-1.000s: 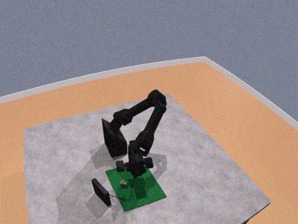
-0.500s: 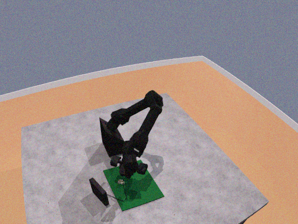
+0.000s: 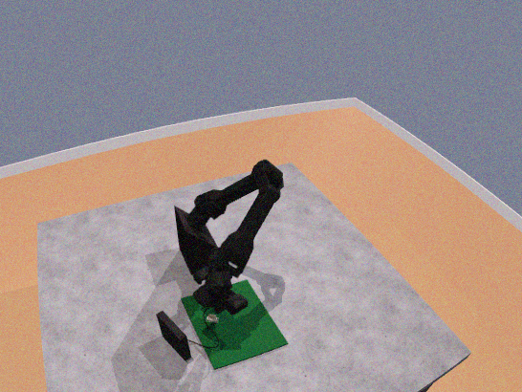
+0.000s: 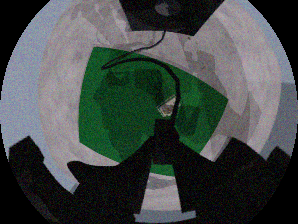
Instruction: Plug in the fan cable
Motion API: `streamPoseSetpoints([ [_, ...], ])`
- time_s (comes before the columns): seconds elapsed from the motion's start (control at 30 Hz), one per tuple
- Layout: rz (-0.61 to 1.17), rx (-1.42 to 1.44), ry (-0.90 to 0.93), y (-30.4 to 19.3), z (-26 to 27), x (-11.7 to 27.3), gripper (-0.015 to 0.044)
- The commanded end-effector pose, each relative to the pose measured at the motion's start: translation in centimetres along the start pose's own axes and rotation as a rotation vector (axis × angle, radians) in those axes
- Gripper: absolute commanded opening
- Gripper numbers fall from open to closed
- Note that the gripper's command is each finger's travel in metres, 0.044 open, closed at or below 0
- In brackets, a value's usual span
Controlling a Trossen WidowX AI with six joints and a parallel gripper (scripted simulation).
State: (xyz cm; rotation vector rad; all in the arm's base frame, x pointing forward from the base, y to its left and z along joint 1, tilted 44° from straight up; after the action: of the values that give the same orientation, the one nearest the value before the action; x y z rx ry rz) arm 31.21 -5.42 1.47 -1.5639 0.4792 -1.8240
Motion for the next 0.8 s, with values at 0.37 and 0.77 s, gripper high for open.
streamPoseSetpoints([
  [0.37,-0.003,-0.513,-0.002,1.7,-0.7,0.0,0.0],
  [0.77,-0.002,-0.875,-0.002,2.8,-1.4,-0.2,0.0],
])
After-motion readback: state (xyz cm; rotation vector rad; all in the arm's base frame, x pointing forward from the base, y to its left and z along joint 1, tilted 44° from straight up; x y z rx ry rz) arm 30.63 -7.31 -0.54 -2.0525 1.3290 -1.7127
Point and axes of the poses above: the point midway between the two fingers, 35 mm back from their tips, its own x axis back along the fingers, its own z axis across the jaws, y = z × x, the point moved 9 cm from there along x, back along the fingers, and after that the axes turned 2 degrees about -x, right-handed, at the moved point
